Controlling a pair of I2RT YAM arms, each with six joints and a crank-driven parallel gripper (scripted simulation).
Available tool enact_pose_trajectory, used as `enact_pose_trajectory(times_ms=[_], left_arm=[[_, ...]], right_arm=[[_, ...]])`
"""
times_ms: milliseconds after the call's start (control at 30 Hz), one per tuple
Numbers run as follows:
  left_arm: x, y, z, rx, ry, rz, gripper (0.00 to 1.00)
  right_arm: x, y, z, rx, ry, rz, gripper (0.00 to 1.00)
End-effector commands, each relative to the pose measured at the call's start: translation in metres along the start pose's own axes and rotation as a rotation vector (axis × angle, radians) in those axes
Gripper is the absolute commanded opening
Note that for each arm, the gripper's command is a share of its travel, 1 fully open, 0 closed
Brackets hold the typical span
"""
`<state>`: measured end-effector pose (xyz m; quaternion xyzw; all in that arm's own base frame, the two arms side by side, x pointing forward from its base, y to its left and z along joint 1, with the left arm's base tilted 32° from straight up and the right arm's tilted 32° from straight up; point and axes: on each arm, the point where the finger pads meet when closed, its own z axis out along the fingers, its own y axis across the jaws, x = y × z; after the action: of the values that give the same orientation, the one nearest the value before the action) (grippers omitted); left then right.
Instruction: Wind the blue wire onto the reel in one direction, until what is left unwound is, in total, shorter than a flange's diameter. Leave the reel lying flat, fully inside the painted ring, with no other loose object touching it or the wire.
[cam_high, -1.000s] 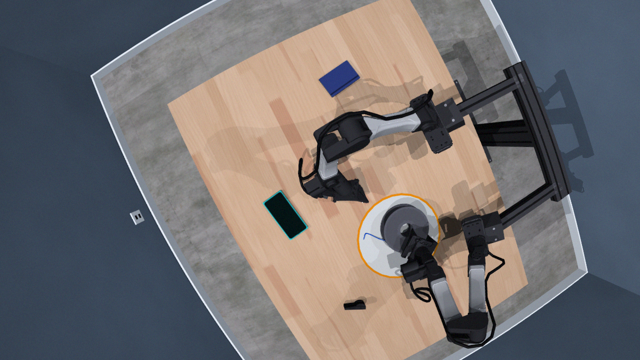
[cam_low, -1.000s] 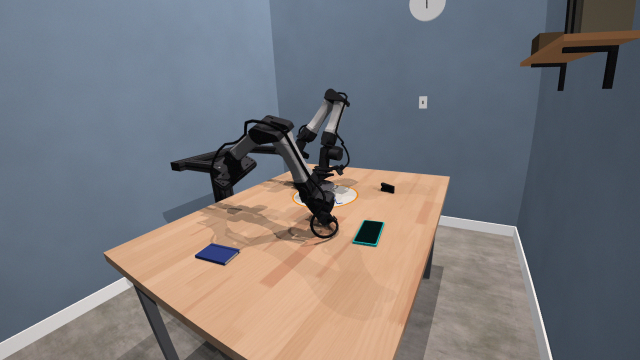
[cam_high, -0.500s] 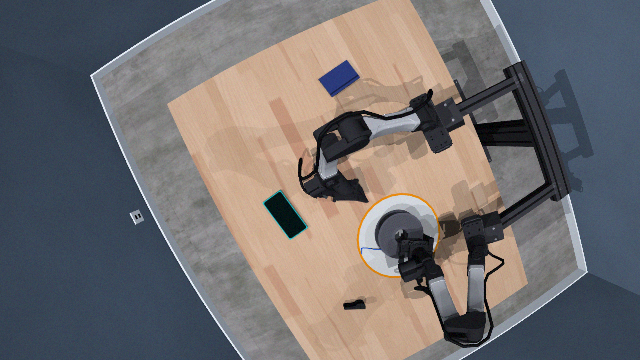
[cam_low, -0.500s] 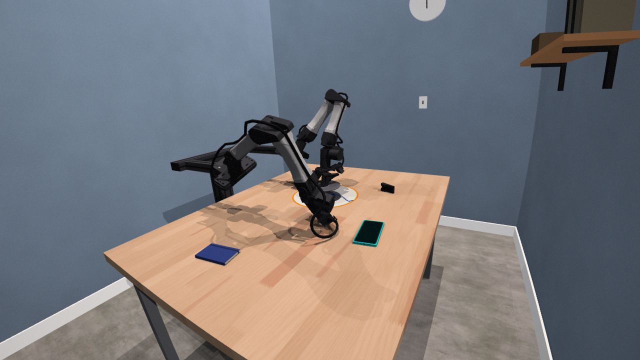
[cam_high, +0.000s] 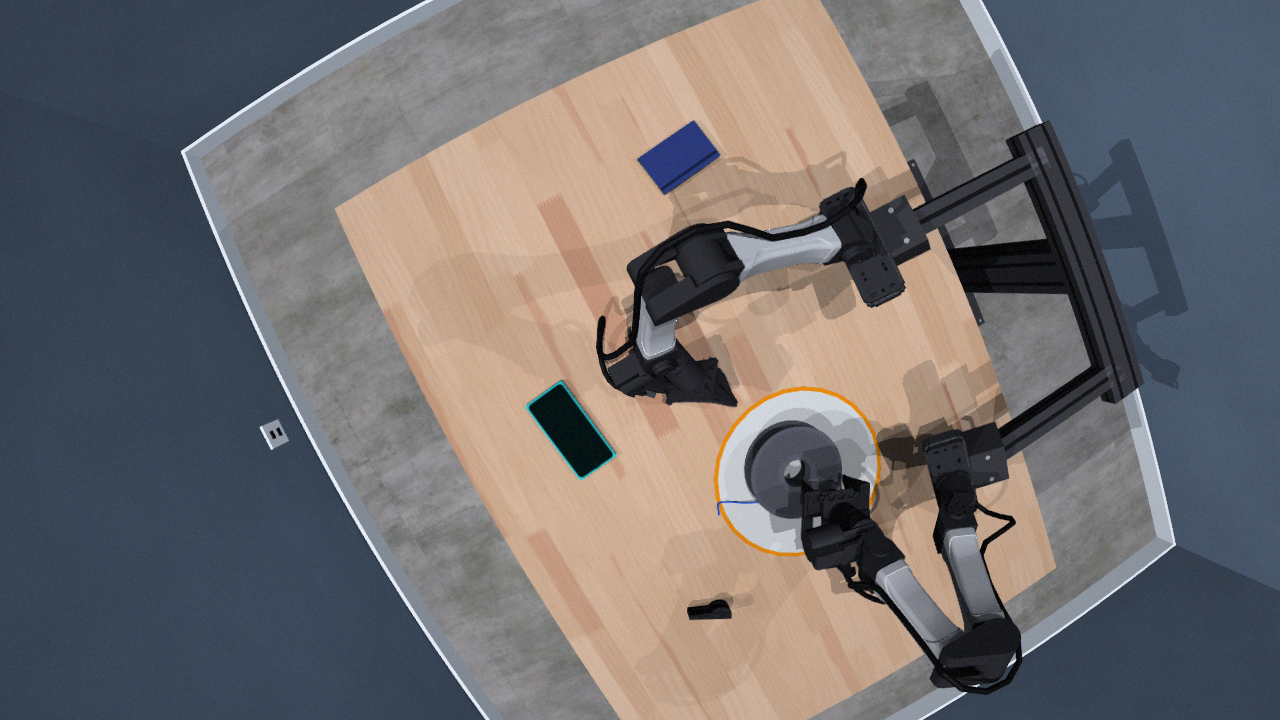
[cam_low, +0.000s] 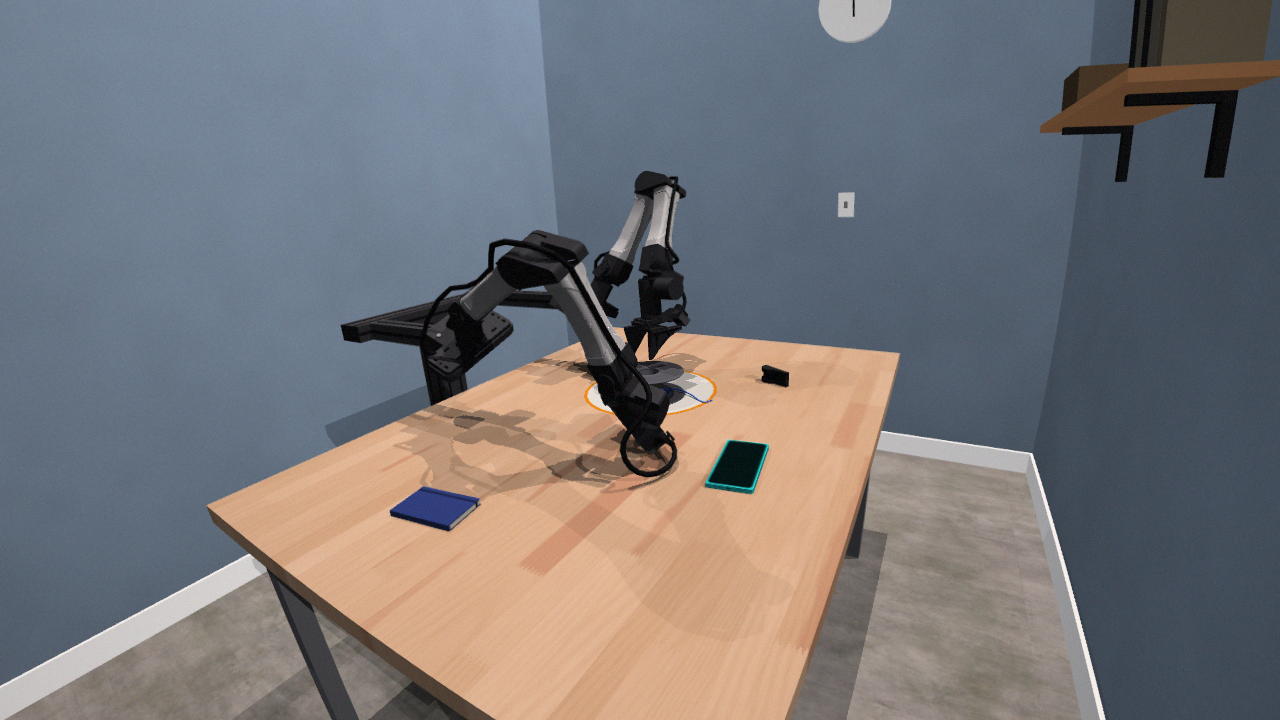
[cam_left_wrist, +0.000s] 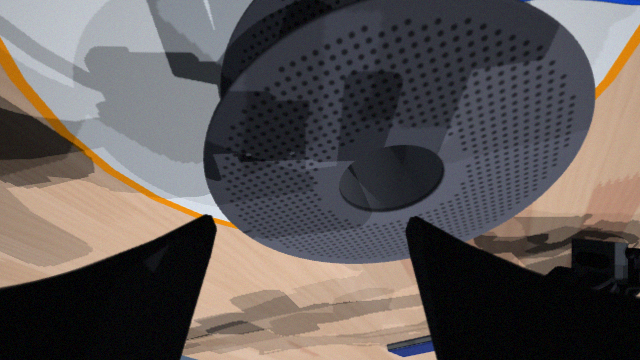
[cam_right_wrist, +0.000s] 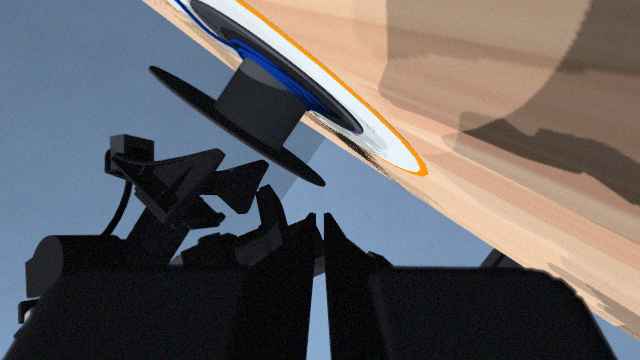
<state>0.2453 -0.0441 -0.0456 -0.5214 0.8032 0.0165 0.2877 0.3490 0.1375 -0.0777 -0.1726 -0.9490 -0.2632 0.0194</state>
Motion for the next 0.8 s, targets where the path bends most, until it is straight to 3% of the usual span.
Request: enact_pose_trajectory(times_ms=[0,233,267,767], left_arm=[[0.000,0.017,-0.007,-0.063,-0.009,-0.003,0.97],[0.000,0.017,-0.007,-0.063,-0.009,-0.003,0.97],[0.000,0.017,-0.007,-0.063,-0.009,-0.003,0.97],[0.000,0.017,-0.007,-0.063,-0.009,-0.003,0.97]], right_arm=[[-0.035,-0.048,0.016,0.111,-0.085,0.162,0.07],[-0.035,-0.048,0.016,0.111,-0.085,0.162,0.15],[-0.019,-0.033,0.002,0.111,-0.085,0.162,0.15],[-0.034,-0.050,-0.036,0.111,-0.085,0.162,0.15]])
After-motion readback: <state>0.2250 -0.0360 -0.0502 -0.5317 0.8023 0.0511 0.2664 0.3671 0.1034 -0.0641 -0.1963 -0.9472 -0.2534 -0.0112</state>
